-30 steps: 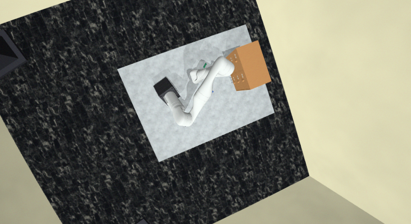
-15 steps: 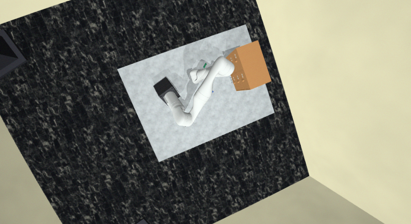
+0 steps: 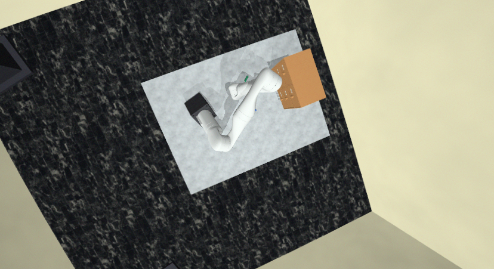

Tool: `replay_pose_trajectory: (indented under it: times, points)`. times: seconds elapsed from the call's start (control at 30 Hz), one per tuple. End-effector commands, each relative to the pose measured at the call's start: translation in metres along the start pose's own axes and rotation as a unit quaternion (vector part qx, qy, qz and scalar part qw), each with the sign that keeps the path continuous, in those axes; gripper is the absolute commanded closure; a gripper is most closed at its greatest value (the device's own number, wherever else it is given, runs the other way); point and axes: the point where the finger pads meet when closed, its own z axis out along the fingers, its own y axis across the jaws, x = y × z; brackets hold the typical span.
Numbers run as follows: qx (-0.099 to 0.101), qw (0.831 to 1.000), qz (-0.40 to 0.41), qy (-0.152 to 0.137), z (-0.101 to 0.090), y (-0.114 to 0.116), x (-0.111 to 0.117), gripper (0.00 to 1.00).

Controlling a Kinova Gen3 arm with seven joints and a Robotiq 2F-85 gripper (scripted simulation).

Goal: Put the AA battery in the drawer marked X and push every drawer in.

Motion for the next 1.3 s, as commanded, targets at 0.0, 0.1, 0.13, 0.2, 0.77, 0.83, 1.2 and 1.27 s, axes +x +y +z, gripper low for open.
replay_pose_trajectory:
  times: [0.0, 0.1, 0.13, 0.2, 0.77, 0.83, 1.2, 1.27]
  points:
    - [-0.001, 1.000, 0.002, 0.002, 0.003, 0.001, 0.003, 0.67]
    - [-0.001, 1.000, 0.002, 0.002, 0.006, 0.001, 0.004, 0.67]
    - [-0.001, 1.000, 0.002, 0.002, 0.006, 0.001, 0.004, 0.67]
    - [-0.001, 1.000, 0.002, 0.002, 0.010, 0.001, 0.005, 0.67]
    - [-0.001, 1.000, 0.002, 0.002, 0.029, 0.001, 0.012, 0.67]
    - [-0.001, 1.000, 0.002, 0.002, 0.029, 0.001, 0.013, 0.67]
    - [-0.001, 1.000, 0.002, 0.002, 0.029, 0.001, 0.013, 0.67]
    - [-0.001, 1.000, 0.002, 0.002, 0.029, 0.001, 0.013, 0.67]
